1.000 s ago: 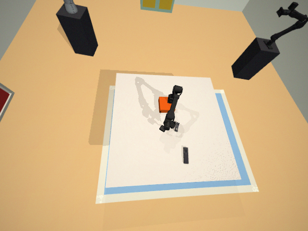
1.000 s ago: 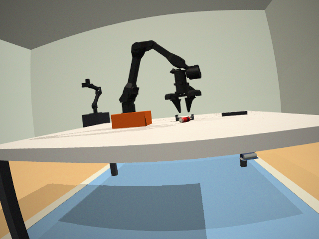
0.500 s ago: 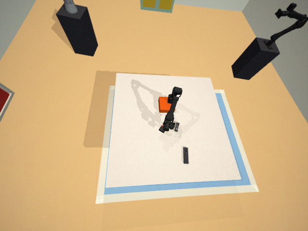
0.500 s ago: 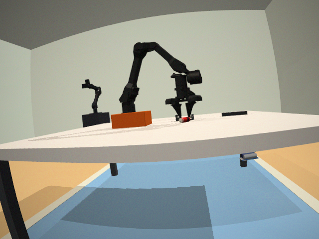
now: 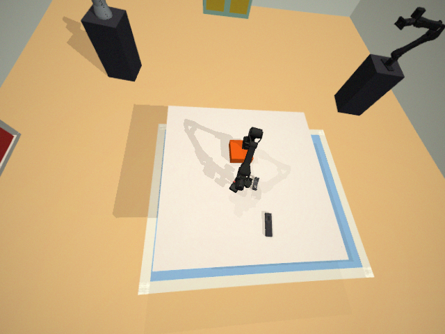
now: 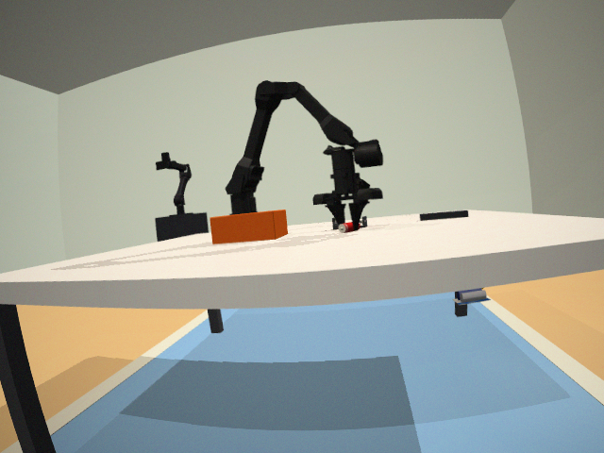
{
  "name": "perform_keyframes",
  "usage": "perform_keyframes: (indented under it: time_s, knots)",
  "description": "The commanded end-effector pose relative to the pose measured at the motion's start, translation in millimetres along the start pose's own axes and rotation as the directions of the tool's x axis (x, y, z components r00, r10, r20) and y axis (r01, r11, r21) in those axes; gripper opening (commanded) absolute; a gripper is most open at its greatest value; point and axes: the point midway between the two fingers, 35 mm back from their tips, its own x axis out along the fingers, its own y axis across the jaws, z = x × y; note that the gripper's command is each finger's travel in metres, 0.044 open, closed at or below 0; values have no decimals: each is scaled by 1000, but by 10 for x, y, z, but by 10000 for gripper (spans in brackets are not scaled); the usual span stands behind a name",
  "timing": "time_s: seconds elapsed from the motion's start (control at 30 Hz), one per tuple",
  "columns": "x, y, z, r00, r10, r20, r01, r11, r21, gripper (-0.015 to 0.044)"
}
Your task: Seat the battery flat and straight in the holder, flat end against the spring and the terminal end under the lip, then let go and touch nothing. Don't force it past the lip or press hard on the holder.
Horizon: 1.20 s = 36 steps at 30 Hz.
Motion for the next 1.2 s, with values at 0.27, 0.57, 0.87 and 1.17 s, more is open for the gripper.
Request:
perform_keyframes:
  time_s: [0.27, 0.57, 0.87, 1.17]
  knots:
    - [9, 0, 3, 1000, 0, 3, 0, 1000, -3, 80]
    - [-494, -3, 3, 1000, 0, 3, 0, 1000, -3, 80]
    - [-535, 92, 220, 1000, 1, 5, -2, 981, 193, 80]
    - [-605, 281, 555, 1000, 3, 9, -7, 869, 494, 80]
